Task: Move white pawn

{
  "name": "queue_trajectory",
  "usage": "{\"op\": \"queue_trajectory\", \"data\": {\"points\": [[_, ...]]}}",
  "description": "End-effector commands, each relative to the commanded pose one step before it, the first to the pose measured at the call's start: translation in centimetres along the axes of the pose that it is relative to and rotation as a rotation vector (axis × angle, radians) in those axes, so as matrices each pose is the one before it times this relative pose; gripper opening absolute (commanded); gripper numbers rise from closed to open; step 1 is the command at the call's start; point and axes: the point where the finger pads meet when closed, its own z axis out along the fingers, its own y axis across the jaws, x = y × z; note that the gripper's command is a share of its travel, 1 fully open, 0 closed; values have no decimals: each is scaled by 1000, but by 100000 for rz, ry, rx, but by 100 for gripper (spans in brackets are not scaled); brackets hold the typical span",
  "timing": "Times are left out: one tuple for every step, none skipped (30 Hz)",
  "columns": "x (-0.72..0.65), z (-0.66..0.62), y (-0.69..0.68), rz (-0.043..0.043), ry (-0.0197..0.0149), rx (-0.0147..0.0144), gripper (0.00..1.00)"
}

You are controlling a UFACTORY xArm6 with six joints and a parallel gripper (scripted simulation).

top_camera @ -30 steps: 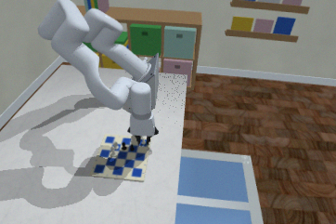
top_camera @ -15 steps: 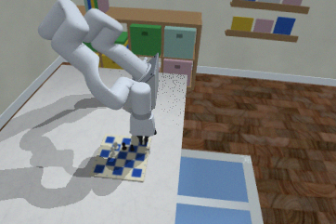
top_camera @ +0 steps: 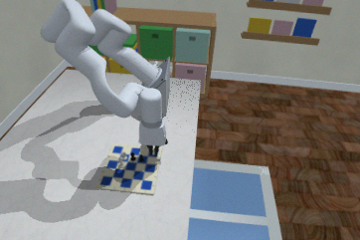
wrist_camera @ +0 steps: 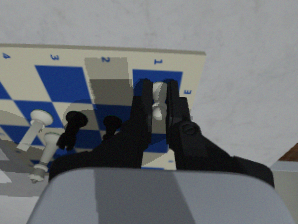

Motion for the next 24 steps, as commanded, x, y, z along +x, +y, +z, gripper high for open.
{"op": "queue_trajectory", "data": {"points": [[12, -7, -11, -23, 3, 65, 0], [0, 0, 0, 0, 0, 0, 0], [0, 0, 0, 0, 0, 0, 0], [0, 0, 0, 0, 0, 0, 0], [0, -6, 0, 0, 0, 0, 0], [0, -42, 0, 0, 0, 1, 0], [-1, -104, 0, 0, 0, 1, 0], [0, -184, 0, 0, 0, 0, 0], [0, -275, 0, 0, 0, 0, 0], [1, -369, 0, 0, 0, -1, 0], [0, -462, 0, 0, 0, 1, 0], [0, -548, 0, 0, 0, -1, 0], [-1, -624, 0, 1, -1, 1, 0], [0, -686, 0, 0, 0, 1, 0], [1, -732, 0, -1, 1, -2, 0], [0, 0, 0, 0, 0, 0, 0], [0, 0, 0, 0, 0, 0, 0], [-1, -761, 0, 1, -1, 2, 0], [1, -770, 0, -1, 1, -1, 0], [-1, -760, 0, 1, -1, 1, 0], [1, -729, 0, -1, 1, -1, 0], [-1, -679, 0, 1, -1, 2, 0], [0, -609, 0, 0, 0, 0, 0], [0, -522, 0, 0, 0, 0, 0]]}}
